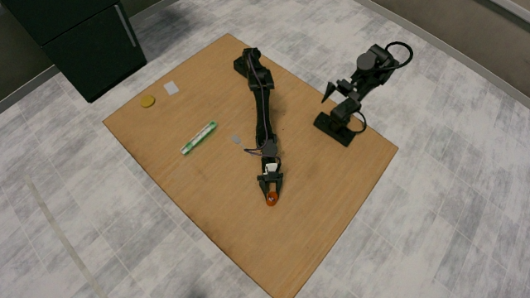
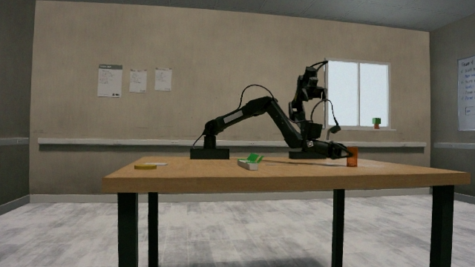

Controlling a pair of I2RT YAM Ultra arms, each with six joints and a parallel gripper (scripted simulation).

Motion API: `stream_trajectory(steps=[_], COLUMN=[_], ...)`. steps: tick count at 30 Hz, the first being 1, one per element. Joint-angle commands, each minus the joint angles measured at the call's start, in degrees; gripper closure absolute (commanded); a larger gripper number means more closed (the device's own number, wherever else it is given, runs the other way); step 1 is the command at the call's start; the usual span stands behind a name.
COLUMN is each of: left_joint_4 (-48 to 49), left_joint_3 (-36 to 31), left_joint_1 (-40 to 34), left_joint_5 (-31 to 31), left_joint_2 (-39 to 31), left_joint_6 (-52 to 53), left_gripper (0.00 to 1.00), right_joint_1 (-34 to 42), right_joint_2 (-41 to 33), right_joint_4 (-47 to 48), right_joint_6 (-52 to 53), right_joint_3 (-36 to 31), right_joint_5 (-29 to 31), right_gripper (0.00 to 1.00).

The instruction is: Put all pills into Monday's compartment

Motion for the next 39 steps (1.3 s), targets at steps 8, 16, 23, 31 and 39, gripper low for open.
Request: stream_trajectory(steps=[8,16,23,31,39], left_joint_4=[0.52,0.52,0.52,2.97,10.11], left_joint_3=[-0.05,-0.05,-0.05,0.08,1.22], left_joint_1=[0.64,0.64,0.64,0.16,-6.31], left_joint_5=[0.37,0.37,0.37,0.23,4.53], left_joint_2=[-0.66,-0.66,-0.66,-0.14,6.02], left_joint_6=[-0.38,-0.38,-0.38,-0.22,2.02], left_gripper=[0.00,0.00,0.00,0.00,0.00], right_joint_1=[-0.16,-0.05,-0.04,-6.74,-18.89], right_joint_2=[-0.89,-1.40,-5.14,-8.10,-13.14], right_joint_4=[0.14,-0.25,-3.42,-0.03,2.17], right_joint_6=[-0.26,-0.19,-0.19,-4.12,-8.58], right_joint_3=[0.71,0.44,-1.00,-5.27,-12.60], right_joint_5=[0.02,0.41,0.42,-10.58,-21.53], right_gripper=[0.62,0.77,0.64,0.64,0.64])
